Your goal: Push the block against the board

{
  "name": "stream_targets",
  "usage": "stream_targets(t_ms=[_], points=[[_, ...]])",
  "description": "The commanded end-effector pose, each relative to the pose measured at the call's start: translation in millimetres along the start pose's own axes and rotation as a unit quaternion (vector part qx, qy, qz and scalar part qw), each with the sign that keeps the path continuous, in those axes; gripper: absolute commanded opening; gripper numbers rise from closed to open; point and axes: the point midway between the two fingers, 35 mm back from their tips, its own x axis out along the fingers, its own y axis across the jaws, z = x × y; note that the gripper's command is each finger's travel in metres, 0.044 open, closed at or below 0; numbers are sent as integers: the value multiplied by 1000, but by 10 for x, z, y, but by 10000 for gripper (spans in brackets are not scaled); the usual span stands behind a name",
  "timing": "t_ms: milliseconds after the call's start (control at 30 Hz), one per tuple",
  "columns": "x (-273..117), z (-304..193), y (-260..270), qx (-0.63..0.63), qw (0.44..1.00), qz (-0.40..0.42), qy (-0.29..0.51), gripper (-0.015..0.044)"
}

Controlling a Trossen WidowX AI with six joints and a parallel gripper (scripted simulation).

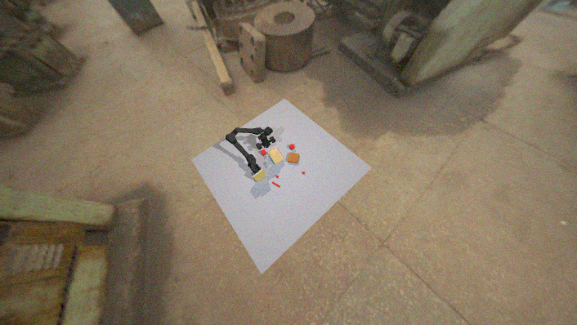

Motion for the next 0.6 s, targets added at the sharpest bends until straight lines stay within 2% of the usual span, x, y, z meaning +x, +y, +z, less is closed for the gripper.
stream_targets(t_ms=[0, 67, 133, 567], points=[[189, 1, 22, -5, 1000, 1, 0, 0], [445, 10, 33, -5, 1000, 1, -1, 0], [533, 14, 44, -5, 1000, 1, -2, 0], [536, -71, 29, -5, 1000, 1, 0, 0]])
